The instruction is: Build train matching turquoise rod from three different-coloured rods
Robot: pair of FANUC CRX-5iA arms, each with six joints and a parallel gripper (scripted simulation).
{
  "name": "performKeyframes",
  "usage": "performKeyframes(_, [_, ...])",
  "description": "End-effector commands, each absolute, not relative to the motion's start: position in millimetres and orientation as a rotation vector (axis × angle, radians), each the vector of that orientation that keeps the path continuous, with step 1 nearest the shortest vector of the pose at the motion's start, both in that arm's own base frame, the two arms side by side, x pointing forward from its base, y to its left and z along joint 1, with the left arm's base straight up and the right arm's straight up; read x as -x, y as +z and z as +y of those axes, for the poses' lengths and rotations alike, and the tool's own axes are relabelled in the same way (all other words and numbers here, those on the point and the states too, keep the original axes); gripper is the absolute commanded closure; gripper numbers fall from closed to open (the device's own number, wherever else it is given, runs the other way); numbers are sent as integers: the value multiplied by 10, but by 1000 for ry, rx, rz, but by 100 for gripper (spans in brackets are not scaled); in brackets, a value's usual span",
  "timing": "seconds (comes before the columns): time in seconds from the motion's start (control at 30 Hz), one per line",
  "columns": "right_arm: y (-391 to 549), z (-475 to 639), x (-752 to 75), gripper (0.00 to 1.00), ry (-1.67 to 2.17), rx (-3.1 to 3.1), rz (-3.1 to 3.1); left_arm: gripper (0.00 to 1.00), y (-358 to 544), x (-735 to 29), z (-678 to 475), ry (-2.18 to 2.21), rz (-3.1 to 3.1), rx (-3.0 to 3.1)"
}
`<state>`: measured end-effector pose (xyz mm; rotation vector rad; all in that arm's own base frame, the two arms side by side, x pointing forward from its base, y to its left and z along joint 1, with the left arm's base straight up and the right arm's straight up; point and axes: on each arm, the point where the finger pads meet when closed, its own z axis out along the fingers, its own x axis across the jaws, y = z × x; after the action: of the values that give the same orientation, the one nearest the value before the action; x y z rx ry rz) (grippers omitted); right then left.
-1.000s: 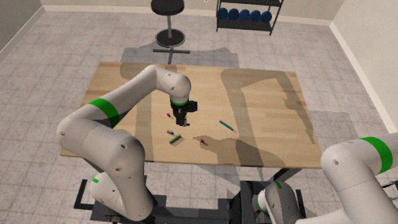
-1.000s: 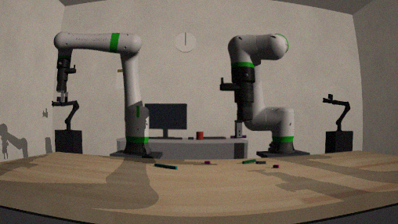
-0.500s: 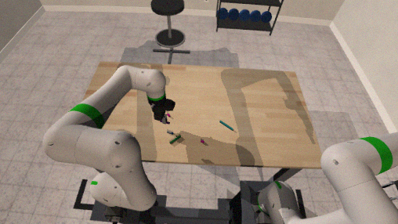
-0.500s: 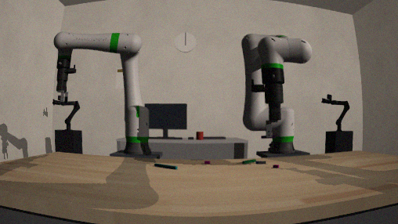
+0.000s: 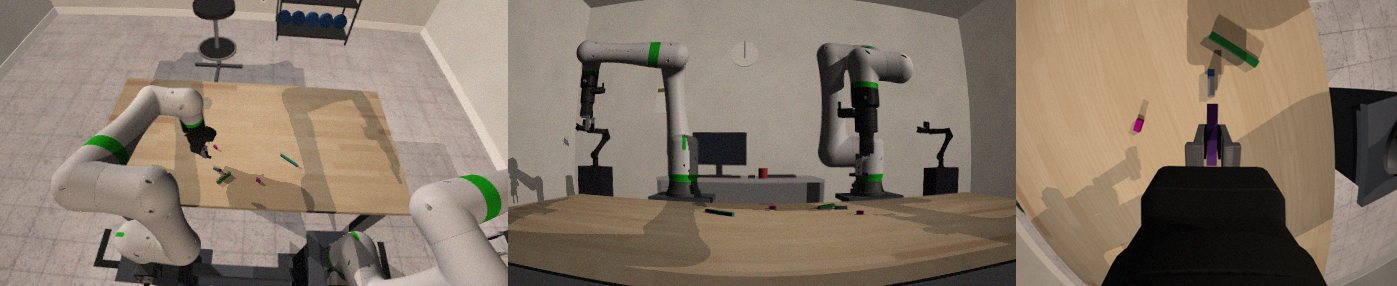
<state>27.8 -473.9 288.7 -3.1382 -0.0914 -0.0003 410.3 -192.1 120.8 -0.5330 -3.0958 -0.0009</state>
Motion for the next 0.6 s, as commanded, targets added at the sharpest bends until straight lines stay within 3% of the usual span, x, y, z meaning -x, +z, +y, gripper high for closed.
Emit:
performKeyframes(0.0, [2897, -4742, -276, 0, 0, 3140, -91, 76, 1214, -4108, -1923, 0, -3097, 533])
performKeyframes(0.57, [2897, -4742, -276, 0, 0, 3140, -91, 76, 818, -4113, -1921, 1, -3097, 533])
